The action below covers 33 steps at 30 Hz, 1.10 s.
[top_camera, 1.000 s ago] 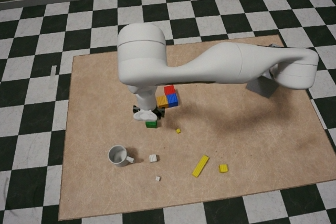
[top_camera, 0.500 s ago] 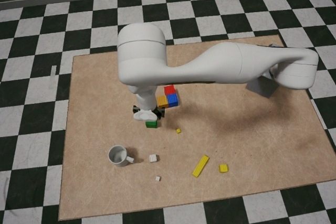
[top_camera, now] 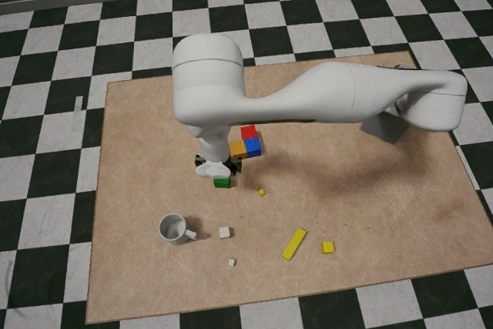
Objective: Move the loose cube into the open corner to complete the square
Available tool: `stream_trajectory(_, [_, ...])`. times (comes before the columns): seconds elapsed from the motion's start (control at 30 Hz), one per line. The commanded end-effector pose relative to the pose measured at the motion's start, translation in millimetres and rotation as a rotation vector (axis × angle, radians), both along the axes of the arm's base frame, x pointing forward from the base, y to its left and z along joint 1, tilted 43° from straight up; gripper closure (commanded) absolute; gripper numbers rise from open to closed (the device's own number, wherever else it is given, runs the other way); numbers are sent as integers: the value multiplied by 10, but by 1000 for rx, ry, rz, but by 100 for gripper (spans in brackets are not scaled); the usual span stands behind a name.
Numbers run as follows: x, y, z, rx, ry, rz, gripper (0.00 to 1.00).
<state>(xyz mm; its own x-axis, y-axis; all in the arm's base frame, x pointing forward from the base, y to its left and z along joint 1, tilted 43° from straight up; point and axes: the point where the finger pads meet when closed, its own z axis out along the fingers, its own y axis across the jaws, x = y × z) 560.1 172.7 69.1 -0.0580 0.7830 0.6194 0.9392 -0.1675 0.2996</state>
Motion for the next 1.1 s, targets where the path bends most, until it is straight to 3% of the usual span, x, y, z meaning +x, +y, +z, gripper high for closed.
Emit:
stream_trajectory(0.0, [5,-7,6,0,-1,-1,19])
stream_trajectory(1.07, [88,138,-170,0,-1,-1,19])
